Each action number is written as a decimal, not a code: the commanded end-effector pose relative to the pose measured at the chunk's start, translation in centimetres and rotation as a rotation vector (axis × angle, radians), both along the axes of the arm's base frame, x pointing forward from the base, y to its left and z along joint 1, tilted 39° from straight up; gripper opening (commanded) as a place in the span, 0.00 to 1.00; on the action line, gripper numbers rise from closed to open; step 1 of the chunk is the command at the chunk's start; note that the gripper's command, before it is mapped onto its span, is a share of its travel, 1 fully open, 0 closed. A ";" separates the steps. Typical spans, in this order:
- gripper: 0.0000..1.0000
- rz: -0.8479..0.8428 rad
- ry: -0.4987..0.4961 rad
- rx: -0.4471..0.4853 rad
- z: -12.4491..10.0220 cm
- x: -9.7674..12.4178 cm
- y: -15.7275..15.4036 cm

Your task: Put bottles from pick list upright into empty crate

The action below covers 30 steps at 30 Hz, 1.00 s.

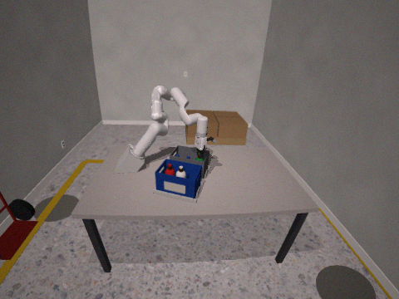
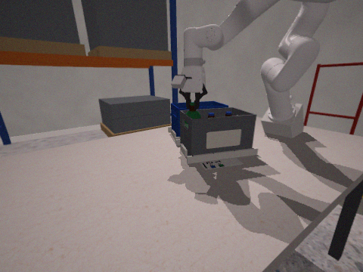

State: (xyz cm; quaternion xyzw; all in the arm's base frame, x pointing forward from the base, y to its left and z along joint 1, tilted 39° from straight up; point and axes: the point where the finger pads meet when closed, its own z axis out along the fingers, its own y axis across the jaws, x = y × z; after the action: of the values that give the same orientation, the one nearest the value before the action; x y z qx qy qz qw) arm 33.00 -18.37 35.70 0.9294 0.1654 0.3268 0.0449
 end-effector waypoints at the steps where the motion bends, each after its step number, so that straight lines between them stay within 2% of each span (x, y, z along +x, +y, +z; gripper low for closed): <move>1: 0.00 -0.001 -0.003 -0.003 -0.1 0.3 0.0; 30: 0.00 -0.001 -0.003 -0.003 -1.6 1.5 0.0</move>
State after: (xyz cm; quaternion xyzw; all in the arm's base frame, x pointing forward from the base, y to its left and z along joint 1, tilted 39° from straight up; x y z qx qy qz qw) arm 34.38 -18.33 34.01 0.9293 0.1653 0.3270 0.0452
